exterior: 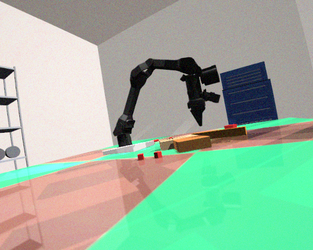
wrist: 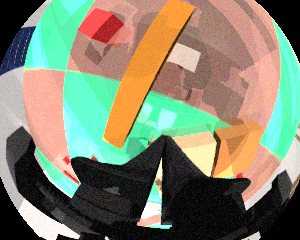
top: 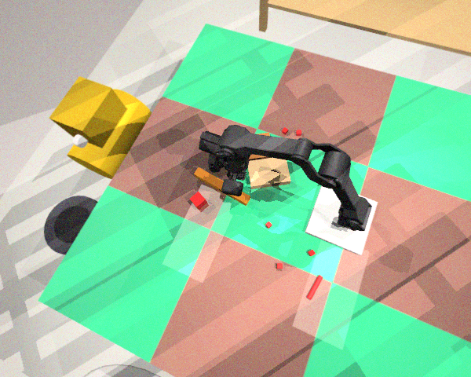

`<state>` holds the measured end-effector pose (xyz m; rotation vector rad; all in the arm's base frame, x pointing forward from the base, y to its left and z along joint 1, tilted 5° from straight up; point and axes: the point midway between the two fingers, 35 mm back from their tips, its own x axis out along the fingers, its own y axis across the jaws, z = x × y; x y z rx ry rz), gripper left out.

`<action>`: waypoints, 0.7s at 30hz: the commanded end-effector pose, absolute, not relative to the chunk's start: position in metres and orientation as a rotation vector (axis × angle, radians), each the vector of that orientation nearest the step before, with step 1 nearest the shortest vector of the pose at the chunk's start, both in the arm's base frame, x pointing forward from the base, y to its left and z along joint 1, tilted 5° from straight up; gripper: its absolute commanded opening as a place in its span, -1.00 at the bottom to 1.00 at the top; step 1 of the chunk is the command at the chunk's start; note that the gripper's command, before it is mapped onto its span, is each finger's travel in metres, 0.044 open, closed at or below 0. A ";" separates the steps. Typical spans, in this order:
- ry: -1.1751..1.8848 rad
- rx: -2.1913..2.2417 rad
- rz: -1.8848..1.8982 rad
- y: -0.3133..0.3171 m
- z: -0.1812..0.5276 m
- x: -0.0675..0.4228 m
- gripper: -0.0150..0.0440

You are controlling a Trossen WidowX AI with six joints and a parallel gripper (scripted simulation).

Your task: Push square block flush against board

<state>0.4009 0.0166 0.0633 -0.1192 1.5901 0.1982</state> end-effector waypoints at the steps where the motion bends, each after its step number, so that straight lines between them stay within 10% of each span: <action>1: 1.591 -0.028 0.106 0.018 0.067 0.392 -0.49; 21: 1.563 0.510 -0.450 0.022 0.069 0.334 -0.49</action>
